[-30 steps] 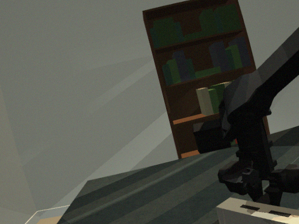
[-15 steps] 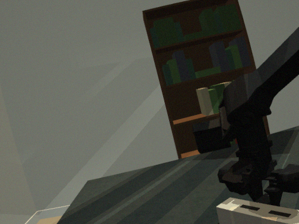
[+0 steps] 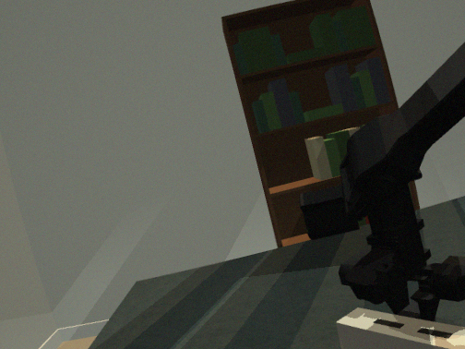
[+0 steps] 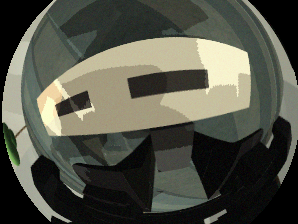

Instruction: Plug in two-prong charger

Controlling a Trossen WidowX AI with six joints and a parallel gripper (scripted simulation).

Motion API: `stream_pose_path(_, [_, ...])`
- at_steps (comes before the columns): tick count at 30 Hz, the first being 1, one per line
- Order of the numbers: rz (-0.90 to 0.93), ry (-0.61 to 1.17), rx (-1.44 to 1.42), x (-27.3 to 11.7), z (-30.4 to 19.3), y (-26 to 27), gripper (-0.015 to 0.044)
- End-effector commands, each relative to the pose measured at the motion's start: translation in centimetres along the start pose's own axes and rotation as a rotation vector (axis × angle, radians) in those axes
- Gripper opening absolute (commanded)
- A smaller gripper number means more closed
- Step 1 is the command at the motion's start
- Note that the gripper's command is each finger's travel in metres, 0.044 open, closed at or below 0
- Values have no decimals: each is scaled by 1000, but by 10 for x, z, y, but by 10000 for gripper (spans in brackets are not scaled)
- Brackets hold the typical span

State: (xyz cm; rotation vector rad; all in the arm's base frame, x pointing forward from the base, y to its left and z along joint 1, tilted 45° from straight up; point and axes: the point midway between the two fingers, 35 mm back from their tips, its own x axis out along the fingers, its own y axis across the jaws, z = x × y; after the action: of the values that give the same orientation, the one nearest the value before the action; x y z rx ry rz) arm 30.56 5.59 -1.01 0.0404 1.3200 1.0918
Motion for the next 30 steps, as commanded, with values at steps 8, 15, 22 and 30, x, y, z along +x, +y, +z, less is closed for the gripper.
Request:
stream_pose_path(8, [-4,-10,-6,-1,9,-1,0])
stream_pose_path(15, [-4,-10,-6,-1,12,-1,0])
stream_pose_path(22, [-4,-10,-6,-1,15,-1,0])
stream_pose_path(30, [-4,-10,-6,-1,18,-1,0])
